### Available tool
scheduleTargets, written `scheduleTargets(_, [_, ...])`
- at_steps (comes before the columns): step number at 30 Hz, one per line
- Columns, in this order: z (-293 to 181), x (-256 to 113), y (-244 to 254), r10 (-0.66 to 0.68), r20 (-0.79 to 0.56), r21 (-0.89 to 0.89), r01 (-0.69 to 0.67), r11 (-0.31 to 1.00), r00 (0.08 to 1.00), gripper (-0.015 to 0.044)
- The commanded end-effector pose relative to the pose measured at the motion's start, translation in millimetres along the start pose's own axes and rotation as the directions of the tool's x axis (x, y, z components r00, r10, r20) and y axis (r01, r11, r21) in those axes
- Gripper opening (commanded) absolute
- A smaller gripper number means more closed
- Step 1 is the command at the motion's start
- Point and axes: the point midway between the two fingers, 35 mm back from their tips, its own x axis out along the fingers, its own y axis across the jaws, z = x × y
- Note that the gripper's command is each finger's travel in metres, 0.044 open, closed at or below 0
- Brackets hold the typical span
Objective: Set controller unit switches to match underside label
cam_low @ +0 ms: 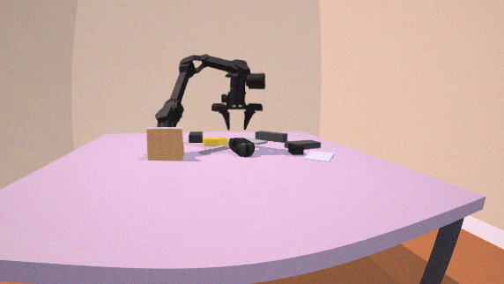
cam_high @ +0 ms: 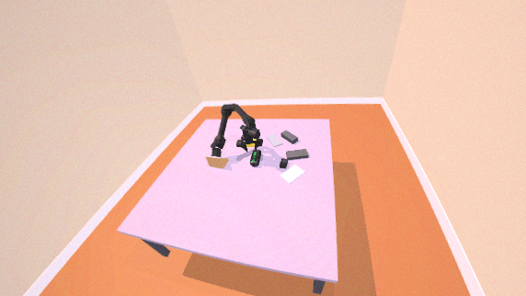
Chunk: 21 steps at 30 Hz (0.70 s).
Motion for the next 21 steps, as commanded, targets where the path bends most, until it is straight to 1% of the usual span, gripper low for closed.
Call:
scheduleTargets(1, [1.4,25.5,22.8,0.012,-0.002,0.021,-0.012,1.0,1.0,0.0204])
scheduleTargets(9, [1.5,29.8,26.8,0.013,-0.003,0.024,-0.013,1.0,1.0,0.0])
scheduleTargets(21, [1.5,30.1,26.3,0.013,-0.003,0.024,-0.013,1.0,1.0,0.0])
